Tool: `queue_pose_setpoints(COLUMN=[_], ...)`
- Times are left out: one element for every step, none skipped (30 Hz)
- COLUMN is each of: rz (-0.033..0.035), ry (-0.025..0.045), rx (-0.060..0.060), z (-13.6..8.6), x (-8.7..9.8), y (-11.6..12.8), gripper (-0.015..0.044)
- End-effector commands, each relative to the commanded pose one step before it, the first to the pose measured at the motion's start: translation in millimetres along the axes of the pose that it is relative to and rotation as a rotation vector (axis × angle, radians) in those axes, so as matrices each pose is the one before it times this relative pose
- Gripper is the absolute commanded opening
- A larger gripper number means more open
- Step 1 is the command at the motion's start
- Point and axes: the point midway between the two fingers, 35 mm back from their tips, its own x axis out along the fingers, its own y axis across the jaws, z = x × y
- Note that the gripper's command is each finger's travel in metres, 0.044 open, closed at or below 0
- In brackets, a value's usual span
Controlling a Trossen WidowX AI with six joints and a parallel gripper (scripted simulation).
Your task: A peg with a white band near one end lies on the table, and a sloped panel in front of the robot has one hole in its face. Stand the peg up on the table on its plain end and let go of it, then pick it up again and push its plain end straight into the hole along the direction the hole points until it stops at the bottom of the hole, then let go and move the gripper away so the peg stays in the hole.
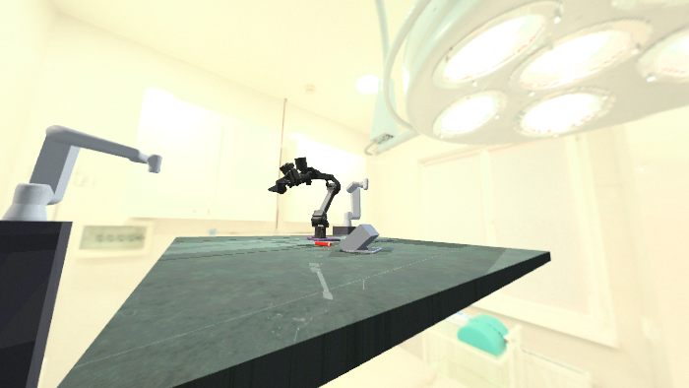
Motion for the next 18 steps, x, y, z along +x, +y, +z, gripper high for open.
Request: queue_pose_setpoints(rz=[0.02727, 0.00743, 0.0077, 0.00796, 0.00822, 0.00846, 0.00871, 0.00894, 0.00917, 0.00939, 0.00961, 0.00982, 0.01002, 0.01022, 0.01041, 0.01059, 0.01077, 0.01095], ry=[0.05801, 0.01918, 0.01901, 0.01884, 0.01867, 0.0185, 0.01832, 0.01814, 0.01796, 0.01778, 0.01759, 0.01741, 0.01723, 0.01704, 0.01685, 0.01667, 0.01648, 0.01629], rx=[-0.0849, -0.0266, -0.0267, -0.0268, -0.0269, -0.027, -0.027, -0.0271, -0.0272, -0.0273, -0.0274, -0.0275, -0.0276, -0.0277, -0.0277, -0.0278, -0.0279, -0.028], z=[-8.62, -3.11, -3.03, -2.95, -2.87, -2.79, -2.71, -2.63, -2.54, -2.46, -2.37, -2.28, -2.19, -2.11, -2.02, -1.93, -1.84, -1.75], x=[3.69, 1.49, 1.49, 1.49, 1.49, 1.49, 1.49, 1.49, 1.5, 1.5, 1.5, 1.5, 1.5, 1.5, 1.5, 1.5, 1.5, 1.5], y=[12.05, 3.52, 3.58, 3.65, 3.7, 3.76, 3.82, 3.87, 3.92, 3.97, 4.01, 4.05, 4.1, 4.13, 4.17, 4.21, 4.24, 4.27], gripper=[0.044, 0.044, 0.044, 0.044, 0.044, 0.044, 0.044, 0.044, 0.044, 0.044, 0.044, 0.044, 0.044, 0.044, 0.044, 0.044, 0.044, 0.044])
